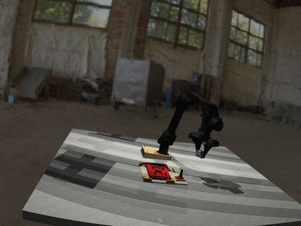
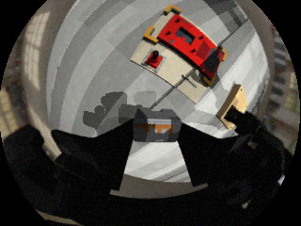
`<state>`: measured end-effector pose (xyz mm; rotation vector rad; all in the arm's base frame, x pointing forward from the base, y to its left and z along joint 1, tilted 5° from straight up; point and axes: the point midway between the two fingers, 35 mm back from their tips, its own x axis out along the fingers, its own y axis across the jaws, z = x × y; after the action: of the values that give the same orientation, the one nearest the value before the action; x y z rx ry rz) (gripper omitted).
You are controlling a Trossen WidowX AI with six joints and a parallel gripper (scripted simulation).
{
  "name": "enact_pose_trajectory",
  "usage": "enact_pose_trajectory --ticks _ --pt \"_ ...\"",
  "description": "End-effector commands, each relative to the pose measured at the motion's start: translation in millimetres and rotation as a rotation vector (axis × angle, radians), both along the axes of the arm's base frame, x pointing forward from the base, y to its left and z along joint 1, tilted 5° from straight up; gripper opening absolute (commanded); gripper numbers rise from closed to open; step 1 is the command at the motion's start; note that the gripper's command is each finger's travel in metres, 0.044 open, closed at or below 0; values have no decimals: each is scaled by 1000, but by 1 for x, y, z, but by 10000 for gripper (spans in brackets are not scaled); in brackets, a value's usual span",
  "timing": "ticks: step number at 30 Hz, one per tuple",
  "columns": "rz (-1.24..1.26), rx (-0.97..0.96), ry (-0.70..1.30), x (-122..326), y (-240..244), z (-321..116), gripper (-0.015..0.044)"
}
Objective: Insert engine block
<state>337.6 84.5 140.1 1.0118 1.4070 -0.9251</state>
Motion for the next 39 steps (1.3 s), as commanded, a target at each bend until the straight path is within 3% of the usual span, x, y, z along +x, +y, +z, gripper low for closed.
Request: enact_pose_trajectory --ticks 1,39 --pt "0 -4 0 -1 -1 4 0" --pt "1239 17 -91 0 1 -8 0"
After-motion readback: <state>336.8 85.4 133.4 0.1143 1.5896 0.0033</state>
